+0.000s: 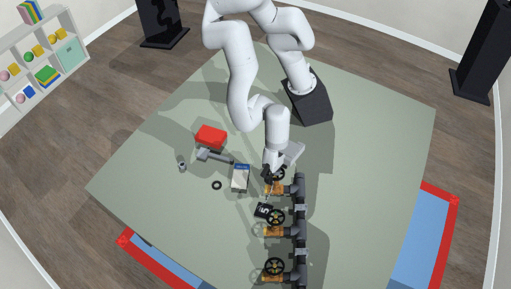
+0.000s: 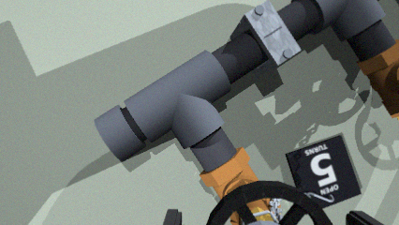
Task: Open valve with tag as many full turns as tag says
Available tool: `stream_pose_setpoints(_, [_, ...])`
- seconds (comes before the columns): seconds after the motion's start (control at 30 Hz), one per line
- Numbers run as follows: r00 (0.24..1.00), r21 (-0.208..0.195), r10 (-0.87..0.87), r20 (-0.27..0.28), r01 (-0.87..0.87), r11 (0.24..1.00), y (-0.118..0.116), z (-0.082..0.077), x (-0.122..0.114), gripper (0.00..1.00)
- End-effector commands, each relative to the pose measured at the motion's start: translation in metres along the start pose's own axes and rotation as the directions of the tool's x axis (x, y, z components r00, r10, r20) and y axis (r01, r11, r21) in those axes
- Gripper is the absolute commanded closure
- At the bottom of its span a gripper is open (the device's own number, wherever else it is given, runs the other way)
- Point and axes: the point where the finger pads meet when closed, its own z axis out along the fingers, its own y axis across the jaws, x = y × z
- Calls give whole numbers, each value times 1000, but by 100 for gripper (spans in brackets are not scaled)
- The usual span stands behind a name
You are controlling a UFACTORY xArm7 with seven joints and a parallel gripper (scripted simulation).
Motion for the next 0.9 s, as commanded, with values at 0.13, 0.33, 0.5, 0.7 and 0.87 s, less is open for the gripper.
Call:
stream_pose_setpoints(0.13, [1000,-2,30,-2,-30,1000,1,-1,1,0])
stream_pose_setpoints(0.33, [994,-2,105,-2,-105,994,1,-1,1,0])
stream_pose_setpoints(0.5, [960,-2,280,-2,-280,960,1,-1,1,0])
stream_pose_setpoints(0.7, [834,1,551,-2,-551,834,1,-1,1,0])
stream_pose_setpoints(0.87, [701,4,713,-1,-713,701,1,-1,1,0])
